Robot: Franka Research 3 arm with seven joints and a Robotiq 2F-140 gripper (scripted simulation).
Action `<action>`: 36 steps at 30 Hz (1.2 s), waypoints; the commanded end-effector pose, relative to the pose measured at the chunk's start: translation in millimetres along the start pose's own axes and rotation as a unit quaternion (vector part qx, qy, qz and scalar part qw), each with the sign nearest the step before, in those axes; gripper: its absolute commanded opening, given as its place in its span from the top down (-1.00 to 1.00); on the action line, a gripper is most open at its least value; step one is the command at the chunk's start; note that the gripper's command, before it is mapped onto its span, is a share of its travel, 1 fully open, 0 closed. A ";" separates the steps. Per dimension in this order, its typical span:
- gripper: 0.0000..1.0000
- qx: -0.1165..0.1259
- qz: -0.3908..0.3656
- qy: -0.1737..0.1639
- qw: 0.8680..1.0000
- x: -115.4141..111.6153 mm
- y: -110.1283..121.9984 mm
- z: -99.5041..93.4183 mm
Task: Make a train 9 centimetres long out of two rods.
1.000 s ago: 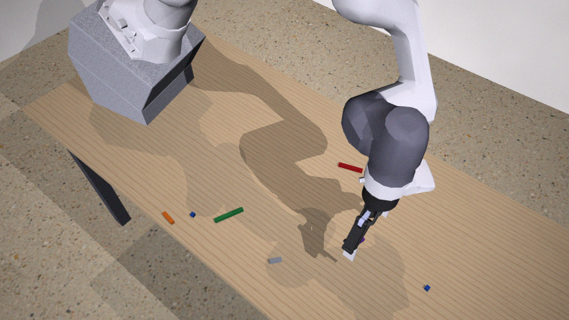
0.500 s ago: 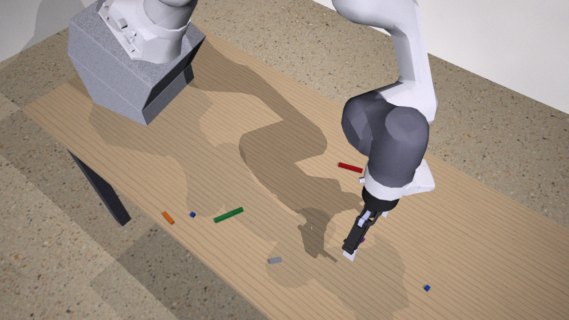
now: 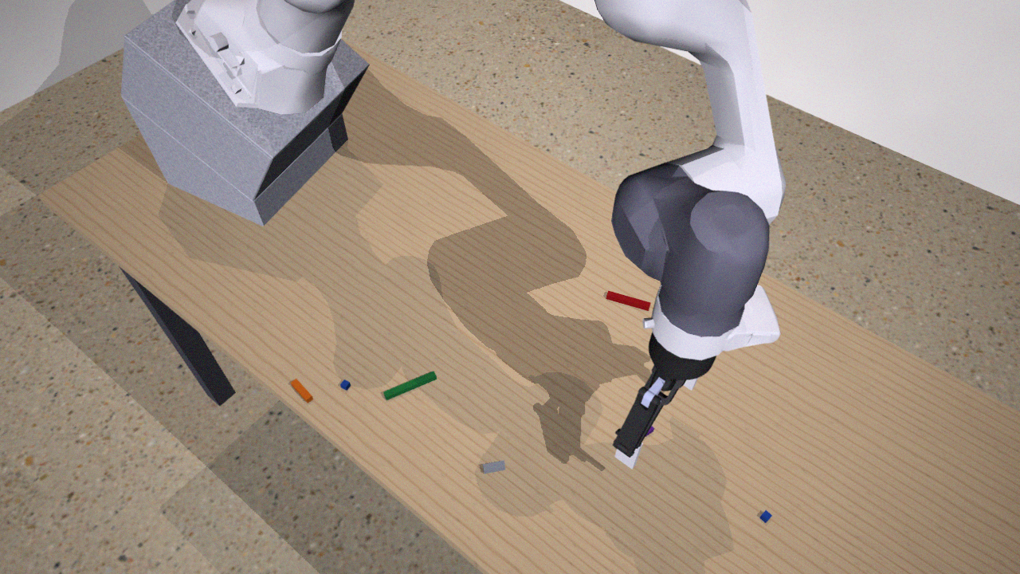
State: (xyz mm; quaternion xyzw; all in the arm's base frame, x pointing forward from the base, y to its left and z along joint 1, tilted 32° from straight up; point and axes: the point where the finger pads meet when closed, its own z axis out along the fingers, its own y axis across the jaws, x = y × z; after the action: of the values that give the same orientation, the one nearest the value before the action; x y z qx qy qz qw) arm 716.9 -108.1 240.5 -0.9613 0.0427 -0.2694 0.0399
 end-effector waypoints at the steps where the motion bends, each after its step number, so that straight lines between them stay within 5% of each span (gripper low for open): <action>1: -1.00 0.000 -0.002 0.001 1.000 0.4 1.0 -0.6; 30: -1.00 0.000 -0.004 0.001 1.000 0.1 0.5 -0.6; 36: -1.00 -0.008 -0.114 -0.003 0.993 -14.8 -21.1 1.5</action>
State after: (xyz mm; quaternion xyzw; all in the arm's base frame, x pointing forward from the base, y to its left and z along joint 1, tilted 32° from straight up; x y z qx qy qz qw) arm 706.7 -92.7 233.3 -0.9644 -0.0080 -0.2633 0.0225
